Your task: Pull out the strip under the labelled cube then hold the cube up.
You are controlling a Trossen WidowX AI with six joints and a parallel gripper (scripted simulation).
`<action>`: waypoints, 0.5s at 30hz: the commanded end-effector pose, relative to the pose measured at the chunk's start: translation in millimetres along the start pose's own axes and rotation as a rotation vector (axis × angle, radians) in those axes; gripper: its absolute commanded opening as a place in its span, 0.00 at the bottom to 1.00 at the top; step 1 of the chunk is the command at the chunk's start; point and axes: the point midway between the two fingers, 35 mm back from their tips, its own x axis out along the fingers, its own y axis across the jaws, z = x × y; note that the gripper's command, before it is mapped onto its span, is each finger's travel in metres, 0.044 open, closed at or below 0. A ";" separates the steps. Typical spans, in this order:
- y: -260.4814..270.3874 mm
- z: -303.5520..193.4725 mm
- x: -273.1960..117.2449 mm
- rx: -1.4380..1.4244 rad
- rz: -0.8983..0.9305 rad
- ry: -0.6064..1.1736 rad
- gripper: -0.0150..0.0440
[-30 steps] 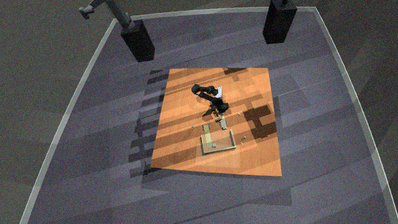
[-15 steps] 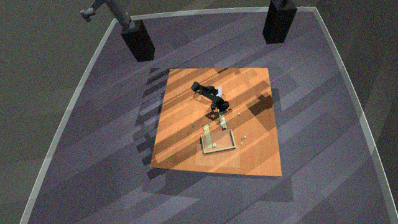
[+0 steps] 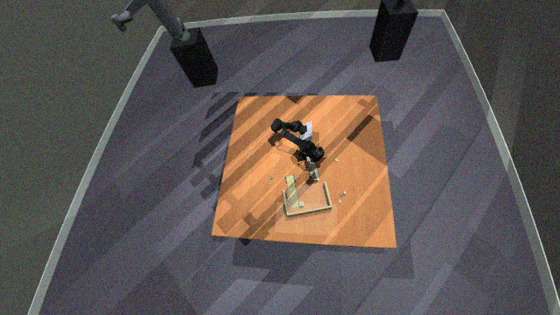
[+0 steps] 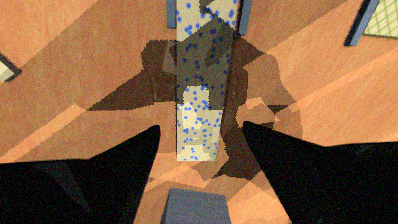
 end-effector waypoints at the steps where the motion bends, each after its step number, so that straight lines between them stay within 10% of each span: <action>1: -1.2 15.4 -1.5 -0.003 -0.003 -0.001 1.00; 15: -4.6 63.2 -8.1 -0.001 -0.004 -0.003 1.00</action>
